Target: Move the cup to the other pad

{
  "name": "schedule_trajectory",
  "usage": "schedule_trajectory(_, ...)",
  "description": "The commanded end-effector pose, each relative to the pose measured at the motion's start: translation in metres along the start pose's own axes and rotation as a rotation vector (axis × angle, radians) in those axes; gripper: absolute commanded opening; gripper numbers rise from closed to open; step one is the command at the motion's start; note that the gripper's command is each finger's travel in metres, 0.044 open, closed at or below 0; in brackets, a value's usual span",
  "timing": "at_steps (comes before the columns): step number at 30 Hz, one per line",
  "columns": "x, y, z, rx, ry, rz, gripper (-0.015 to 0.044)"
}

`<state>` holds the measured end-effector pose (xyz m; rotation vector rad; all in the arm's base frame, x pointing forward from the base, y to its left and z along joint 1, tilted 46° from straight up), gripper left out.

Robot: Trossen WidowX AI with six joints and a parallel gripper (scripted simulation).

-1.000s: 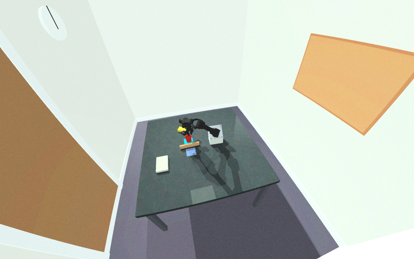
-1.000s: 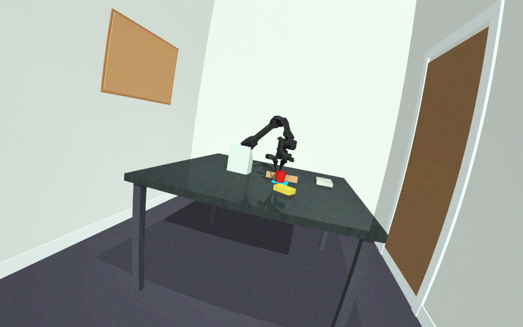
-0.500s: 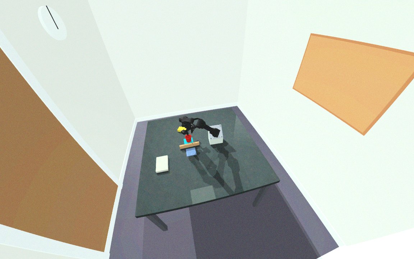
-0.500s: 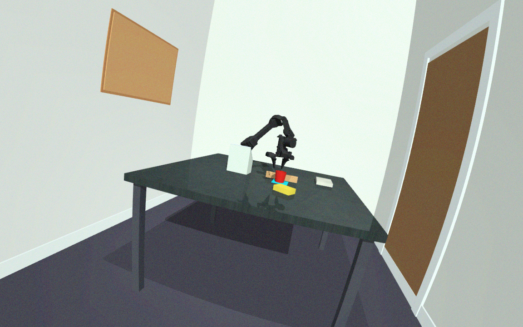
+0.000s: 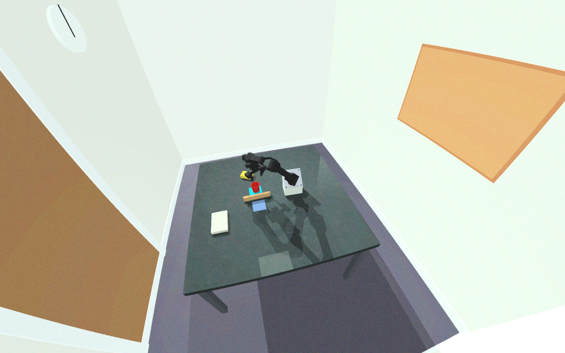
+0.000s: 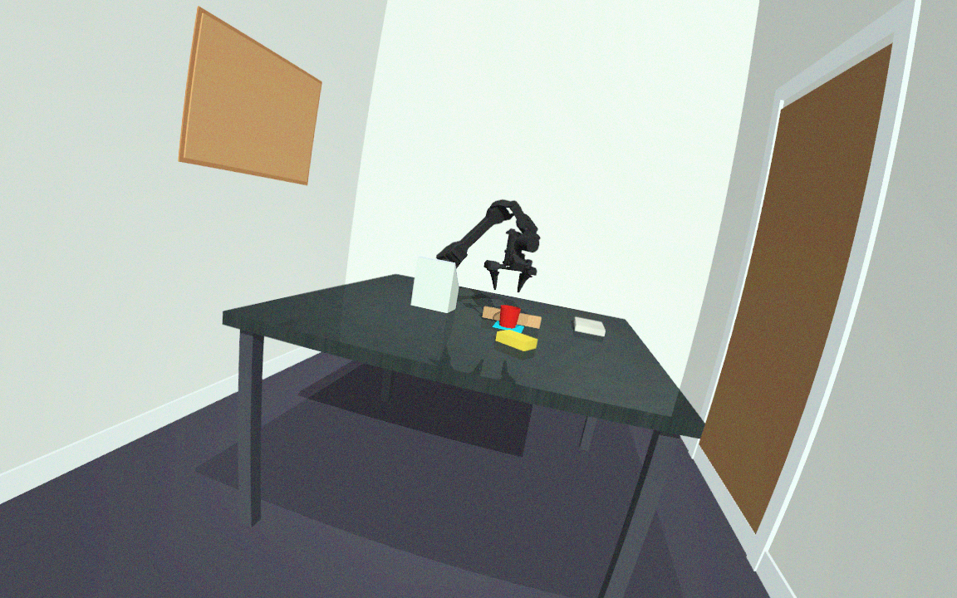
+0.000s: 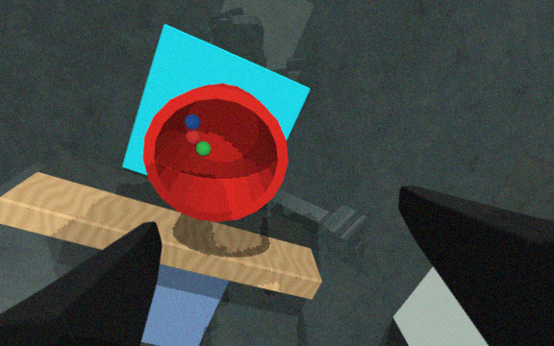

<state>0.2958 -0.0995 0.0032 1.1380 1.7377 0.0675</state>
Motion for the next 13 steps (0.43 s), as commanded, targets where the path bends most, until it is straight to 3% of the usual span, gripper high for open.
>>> schedule_trajectory(1,-0.0172,0.0003,0.0001,-0.010,-0.005,-0.004,0.0440)
schedule_trajectory(13,-0.0190,-0.0002,-0.0004,-0.002,-0.006,0.001,0.0440)
Point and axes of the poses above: the point midway between the two fingers, 35 mm back from their tips, its own x axis out along the fingers, its own y axis across the jaws, z = x × y, the point moved 5 cm from there along -x, back along the fingers, and after that the axes turned 13 degrees about -x, right-handed, at the moved point
